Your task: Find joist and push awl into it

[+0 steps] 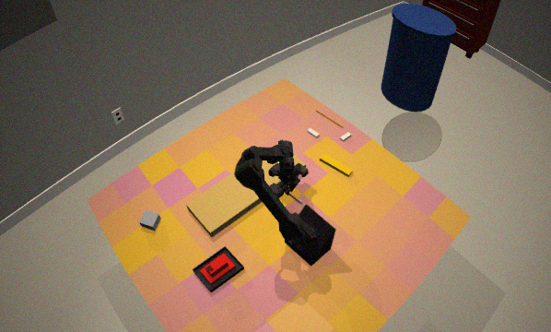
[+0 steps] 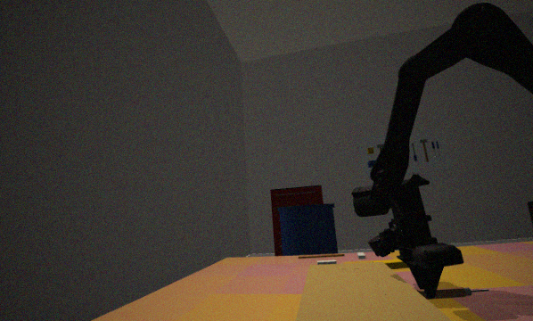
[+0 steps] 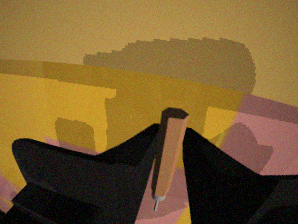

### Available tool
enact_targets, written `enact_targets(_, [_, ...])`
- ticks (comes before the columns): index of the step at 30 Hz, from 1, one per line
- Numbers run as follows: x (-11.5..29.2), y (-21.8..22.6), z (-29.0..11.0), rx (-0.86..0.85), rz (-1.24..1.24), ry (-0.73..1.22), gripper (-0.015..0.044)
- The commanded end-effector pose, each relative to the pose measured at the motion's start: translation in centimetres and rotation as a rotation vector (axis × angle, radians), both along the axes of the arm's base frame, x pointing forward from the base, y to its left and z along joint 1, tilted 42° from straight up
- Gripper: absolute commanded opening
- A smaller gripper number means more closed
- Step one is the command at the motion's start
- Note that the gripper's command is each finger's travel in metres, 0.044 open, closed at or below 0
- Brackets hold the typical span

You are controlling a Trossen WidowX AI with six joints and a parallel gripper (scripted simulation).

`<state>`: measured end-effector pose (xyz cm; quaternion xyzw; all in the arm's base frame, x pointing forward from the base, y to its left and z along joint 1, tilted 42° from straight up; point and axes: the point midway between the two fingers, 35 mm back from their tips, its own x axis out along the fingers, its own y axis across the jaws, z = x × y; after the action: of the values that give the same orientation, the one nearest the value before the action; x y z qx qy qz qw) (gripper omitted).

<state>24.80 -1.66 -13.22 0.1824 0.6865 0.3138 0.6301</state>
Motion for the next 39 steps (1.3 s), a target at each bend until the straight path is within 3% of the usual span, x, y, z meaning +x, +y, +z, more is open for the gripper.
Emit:
enact_targets(1, [0.0, 0.1, 0.0, 0.003, -0.002, 0.002, 0.0026])
enact_targets(7, [0.4, -1.2, 1.2, 0.000, -0.003, 0.001, 0.0000])
enact_targets(20, [0.9, -8.1, 9.0, -0.002, -0.002, 0.002, 0.0000])
enact_targets(26, [0.6, -8.3, 9.2, 0.017, -0.012, -0.007, 0.0000])
enact_targets(39, [-2.6, -9.8, 10.4, 0.222, -0.164, -0.172, 0.0000])
